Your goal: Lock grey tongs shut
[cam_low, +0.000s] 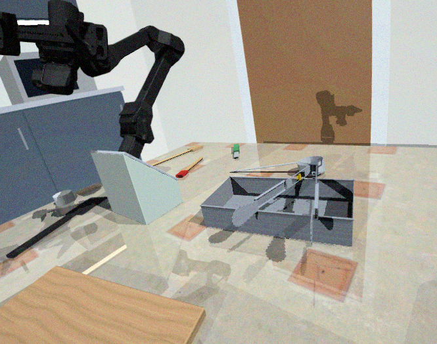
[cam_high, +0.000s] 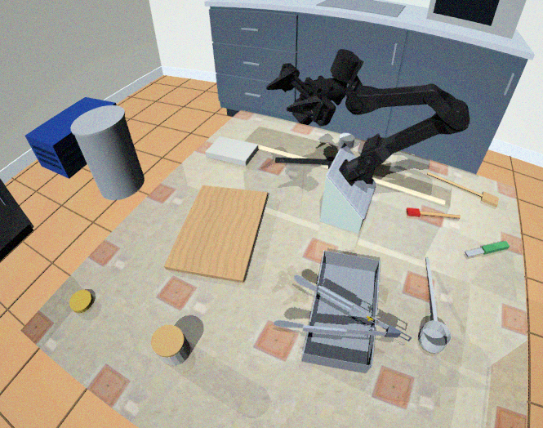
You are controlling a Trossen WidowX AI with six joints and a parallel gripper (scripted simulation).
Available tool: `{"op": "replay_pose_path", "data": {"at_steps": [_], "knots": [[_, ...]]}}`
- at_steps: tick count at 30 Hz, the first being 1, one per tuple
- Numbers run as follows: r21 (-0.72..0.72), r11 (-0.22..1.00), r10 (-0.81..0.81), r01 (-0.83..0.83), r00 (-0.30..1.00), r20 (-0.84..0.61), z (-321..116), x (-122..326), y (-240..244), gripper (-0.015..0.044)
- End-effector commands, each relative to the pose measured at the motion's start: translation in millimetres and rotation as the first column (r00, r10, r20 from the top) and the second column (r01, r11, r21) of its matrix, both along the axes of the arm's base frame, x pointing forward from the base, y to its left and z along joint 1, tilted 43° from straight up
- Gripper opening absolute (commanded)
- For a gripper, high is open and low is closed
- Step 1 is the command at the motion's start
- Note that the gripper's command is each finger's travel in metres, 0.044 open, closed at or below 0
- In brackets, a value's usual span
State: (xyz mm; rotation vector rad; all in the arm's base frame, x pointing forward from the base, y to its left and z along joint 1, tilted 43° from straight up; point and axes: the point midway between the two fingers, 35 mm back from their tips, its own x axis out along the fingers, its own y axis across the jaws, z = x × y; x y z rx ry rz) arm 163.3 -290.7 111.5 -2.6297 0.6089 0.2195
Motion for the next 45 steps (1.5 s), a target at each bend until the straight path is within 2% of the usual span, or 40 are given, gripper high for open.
{"op": "replay_pose_path", "data": {"at_steps": [1,5,10,12,14,17,19,24,29,32,34,37,39,45], "knots": [[0.000,1.000,0.000,0.000,1.000,0.000,0,0,0,0.0426],[-0.078,0.994,0.067,-0.071,0.996,-0.053,0,16,4,0.0440],[-0.236,0.945,0.179,-0.226,0.962,-0.205,-3,45,7,0.0440],[-0.331,0.885,0.239,-0.328,0.929,-0.282,-3,62,12,0.0440],[-0.356,0.848,0.285,-0.392,0.905,-0.316,-2,88,24,0.0440],[-0.376,0.804,0.339,-0.461,0.874,-0.347,-5,101,34,0.0440],[-0.428,0.731,0.375,-0.532,0.837,-0.399,-5,112,39,0.0440],[-0.564,0.385,0.475,-0.731,0.681,-0.558,-8,155,76,0.0440],[-0.614,-0.115,0.470,-0.781,0.501,-0.726,-7,199,121,0.0440],[-0.609,-0.319,0.461,-0.726,0.442,-0.770,-7,217,148,0.0440],[-0.579,-0.487,0.422,-0.654,0.404,-0.812,-7,227,163,0.0440],[-0.523,-0.666,0.371,-0.532,0.372,-0.851,-7,238,182,0.0440],[-0.479,-0.759,0.338,-0.440,0.361,-0.869,-7,243,194,0.0440],[-0.333,-0.932,0.264,-0.142,0.360,-0.895,-5,257,231,0.0440]]}}
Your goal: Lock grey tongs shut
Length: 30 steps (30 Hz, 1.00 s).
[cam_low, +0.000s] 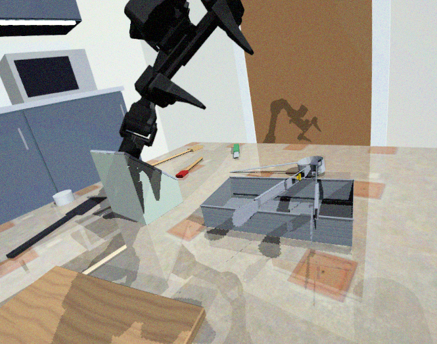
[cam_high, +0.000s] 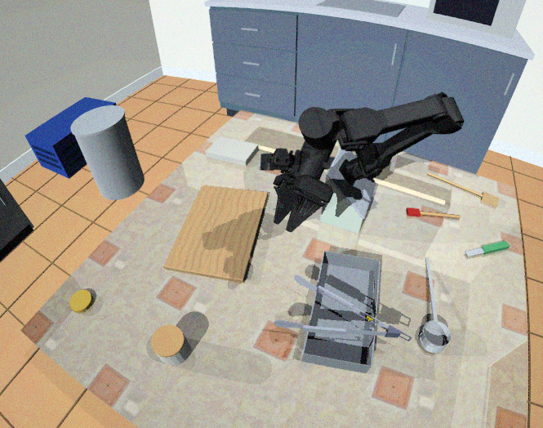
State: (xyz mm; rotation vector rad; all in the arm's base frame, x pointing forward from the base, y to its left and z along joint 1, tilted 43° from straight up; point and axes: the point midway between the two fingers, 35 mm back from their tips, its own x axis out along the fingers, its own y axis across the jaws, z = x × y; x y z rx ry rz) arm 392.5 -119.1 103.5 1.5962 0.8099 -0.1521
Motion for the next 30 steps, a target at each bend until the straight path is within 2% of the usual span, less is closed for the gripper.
{"op": "replay_pose_path", "data": {"at_steps": [1,9,15,23,30], "knots": [[-0.415,0.785,0.530,-0.460,0.846,0.065,3,29,65,0.0440],[-0.642,0.448,0.827,-0.623,0.560,0.033,7,38,115,0.0440],[-0.775,0.147,0.963,-0.614,0.266,-0.028,9,39,152,0.0440],[-0.885,-0.191,0.979,-0.424,-0.149,-0.140,14,34,199,0.0440],[-0.924,-0.355,0.848,-0.145,-0.466,-0.253,19,24,239,0.0440]]}}
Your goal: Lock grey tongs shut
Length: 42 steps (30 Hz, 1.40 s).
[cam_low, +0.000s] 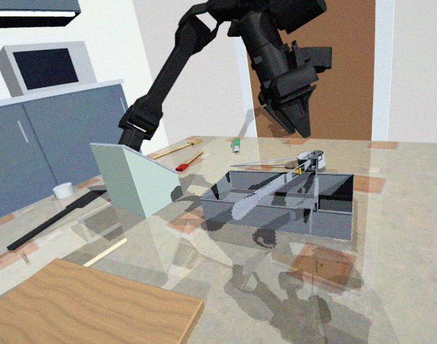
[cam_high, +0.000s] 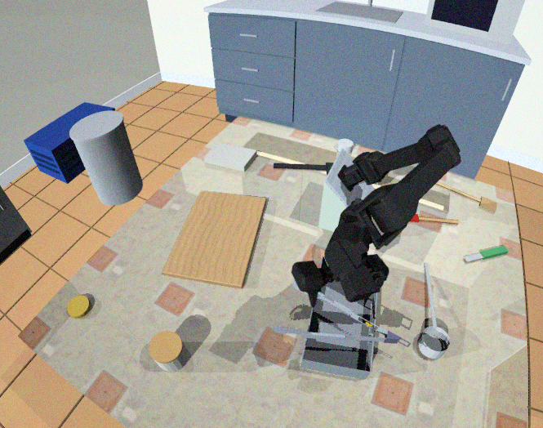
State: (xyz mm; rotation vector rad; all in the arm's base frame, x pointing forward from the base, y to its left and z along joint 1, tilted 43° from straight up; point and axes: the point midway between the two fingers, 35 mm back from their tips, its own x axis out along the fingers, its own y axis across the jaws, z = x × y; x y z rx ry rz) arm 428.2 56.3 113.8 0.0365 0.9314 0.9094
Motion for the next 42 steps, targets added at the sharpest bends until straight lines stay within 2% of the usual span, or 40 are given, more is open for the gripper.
{"op": "replay_pose_path", "data": {"at_steps": [1,4,6,28,42], "knots": [[-0.233,0.783,0.622,-0.577,0.735,0.270,10,-14,69,0.0440],[-0.289,0.678,0.734,-0.676,0.600,0.318,12,-21,85,0.0440],[-0.305,0.645,0.762,-0.701,0.557,0.330,13,-23,90,0.0440],[-0.305,0.645,0.762,-0.701,0.557,0.330,6,-21,82,0.0440],[-0.306,0.644,0.762,-0.701,0.557,0.329,-8,-20,95,0.0440]]}}
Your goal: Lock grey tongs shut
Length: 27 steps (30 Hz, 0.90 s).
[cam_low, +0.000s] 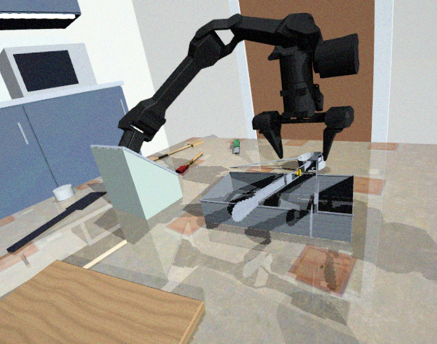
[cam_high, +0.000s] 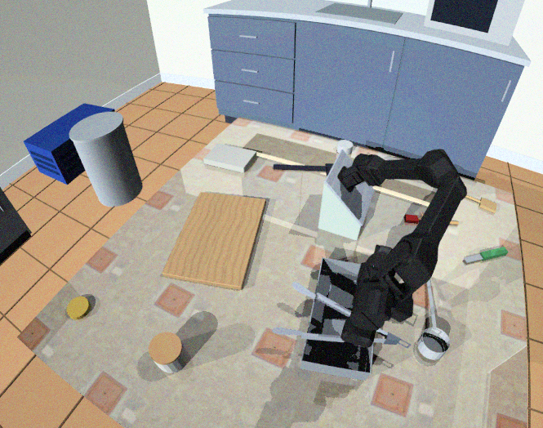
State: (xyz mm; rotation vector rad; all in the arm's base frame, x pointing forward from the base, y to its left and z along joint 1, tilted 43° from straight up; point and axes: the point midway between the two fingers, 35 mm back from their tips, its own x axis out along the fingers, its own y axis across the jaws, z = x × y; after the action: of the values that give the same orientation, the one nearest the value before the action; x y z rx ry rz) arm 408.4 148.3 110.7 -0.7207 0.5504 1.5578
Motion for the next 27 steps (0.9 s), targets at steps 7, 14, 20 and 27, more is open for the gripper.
{"op": "replay_pose_path", "data": {"at_steps": [7,14,20,27], "knots": [[-0.007,1.000,-0.003,0.003,1.000,-0.003,-13,1,10,0.0440],[-0.007,1.000,-0.003,0.003,1.000,-0.003,-21,1,19,0.0440],[-0.006,1.000,-0.003,0.003,1.000,-0.003,-29,1,26,0.0440],[-0.005,1.000,-0.003,0.003,1.000,-0.003,-37,0,34,0.0440]]}}
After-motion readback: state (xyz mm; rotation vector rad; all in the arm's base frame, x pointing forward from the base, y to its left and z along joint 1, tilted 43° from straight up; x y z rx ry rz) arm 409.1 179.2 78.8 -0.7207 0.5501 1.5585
